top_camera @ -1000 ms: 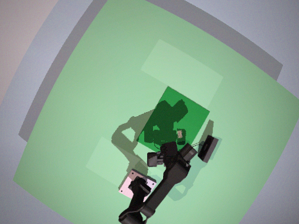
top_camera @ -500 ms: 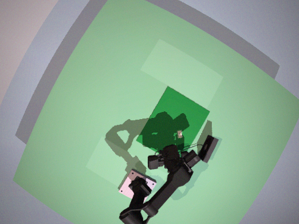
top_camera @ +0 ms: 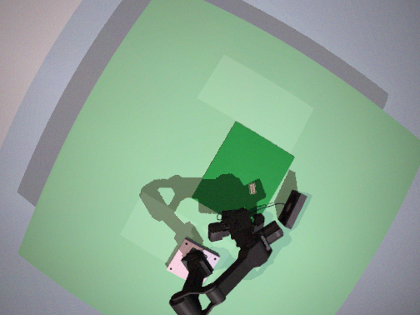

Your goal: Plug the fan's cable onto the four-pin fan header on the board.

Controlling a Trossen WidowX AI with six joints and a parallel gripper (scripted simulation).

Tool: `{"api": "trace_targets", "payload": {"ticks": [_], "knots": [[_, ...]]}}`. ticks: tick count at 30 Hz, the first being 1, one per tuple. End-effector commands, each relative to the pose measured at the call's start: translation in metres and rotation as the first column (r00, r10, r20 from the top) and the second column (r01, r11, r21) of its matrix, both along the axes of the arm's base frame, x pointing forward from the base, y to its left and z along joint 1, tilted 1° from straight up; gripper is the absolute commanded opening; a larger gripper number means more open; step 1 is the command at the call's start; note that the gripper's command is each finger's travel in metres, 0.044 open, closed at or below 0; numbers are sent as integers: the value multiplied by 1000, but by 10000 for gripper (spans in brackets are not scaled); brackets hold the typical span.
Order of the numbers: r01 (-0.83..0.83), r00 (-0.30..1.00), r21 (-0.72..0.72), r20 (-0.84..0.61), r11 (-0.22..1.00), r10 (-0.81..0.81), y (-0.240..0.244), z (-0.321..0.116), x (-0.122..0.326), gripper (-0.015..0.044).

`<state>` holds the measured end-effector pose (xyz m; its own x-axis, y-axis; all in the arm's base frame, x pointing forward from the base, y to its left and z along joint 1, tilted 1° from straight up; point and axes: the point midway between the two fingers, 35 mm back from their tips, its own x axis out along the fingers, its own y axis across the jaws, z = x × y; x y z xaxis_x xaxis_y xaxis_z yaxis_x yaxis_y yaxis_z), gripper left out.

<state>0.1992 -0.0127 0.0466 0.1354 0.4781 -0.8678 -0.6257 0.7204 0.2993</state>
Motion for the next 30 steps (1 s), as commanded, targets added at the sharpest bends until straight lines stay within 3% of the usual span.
{"api": "trace_targets", "payload": {"ticks": [1, 30], "knots": [[1, 1000, 47, 27, 999, -2, 1, -4, -2, 0], [14, 930, 285, 347, 958, -117, -2, -6, -5, 0]]}}
